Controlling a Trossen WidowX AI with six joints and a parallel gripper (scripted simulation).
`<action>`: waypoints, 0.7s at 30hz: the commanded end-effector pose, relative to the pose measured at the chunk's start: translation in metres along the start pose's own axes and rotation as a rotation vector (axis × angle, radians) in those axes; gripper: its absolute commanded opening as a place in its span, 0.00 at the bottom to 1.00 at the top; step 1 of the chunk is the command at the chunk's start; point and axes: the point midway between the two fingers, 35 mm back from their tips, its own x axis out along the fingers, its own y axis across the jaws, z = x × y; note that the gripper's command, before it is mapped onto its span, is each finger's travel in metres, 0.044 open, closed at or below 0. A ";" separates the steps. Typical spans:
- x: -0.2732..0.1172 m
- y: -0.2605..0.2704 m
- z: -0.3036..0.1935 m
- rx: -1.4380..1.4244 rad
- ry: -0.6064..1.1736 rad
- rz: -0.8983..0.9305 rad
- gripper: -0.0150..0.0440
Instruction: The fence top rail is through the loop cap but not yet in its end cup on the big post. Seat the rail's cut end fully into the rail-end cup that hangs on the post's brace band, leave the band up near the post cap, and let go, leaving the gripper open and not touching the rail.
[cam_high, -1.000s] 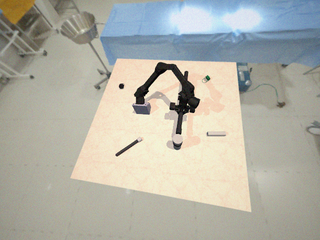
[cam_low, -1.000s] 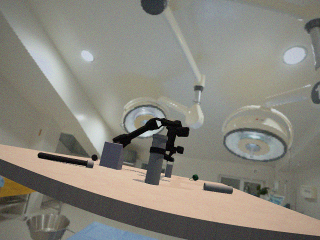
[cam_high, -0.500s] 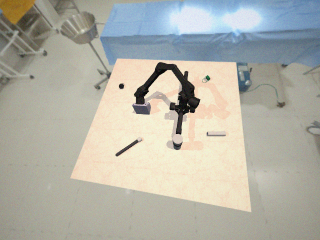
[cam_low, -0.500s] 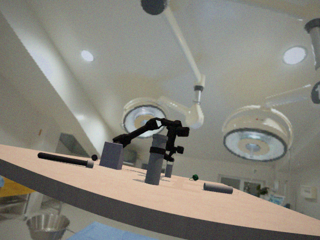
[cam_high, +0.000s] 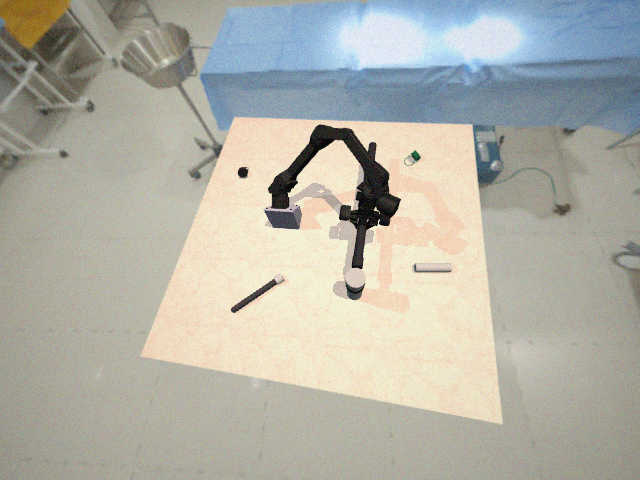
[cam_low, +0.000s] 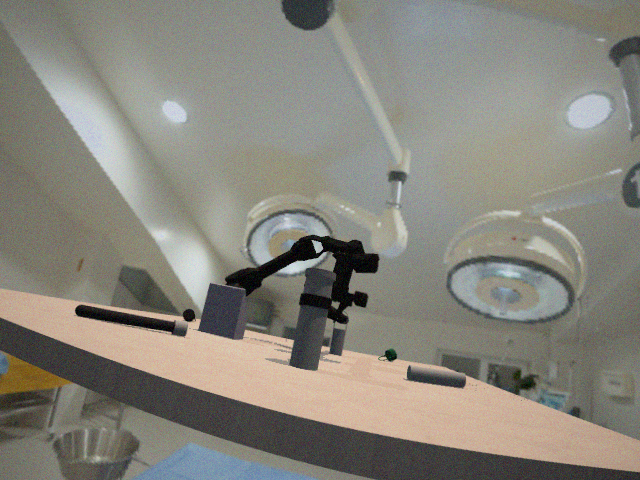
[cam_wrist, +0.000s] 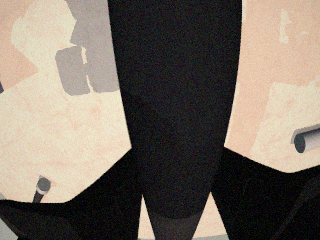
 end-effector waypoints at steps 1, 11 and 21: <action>-0.004 0.000 -0.005 0.003 0.012 -0.005 0.25; -0.004 0.000 -0.006 0.003 0.013 -0.005 0.25; -0.005 0.000 -0.007 0.003 0.014 -0.005 0.25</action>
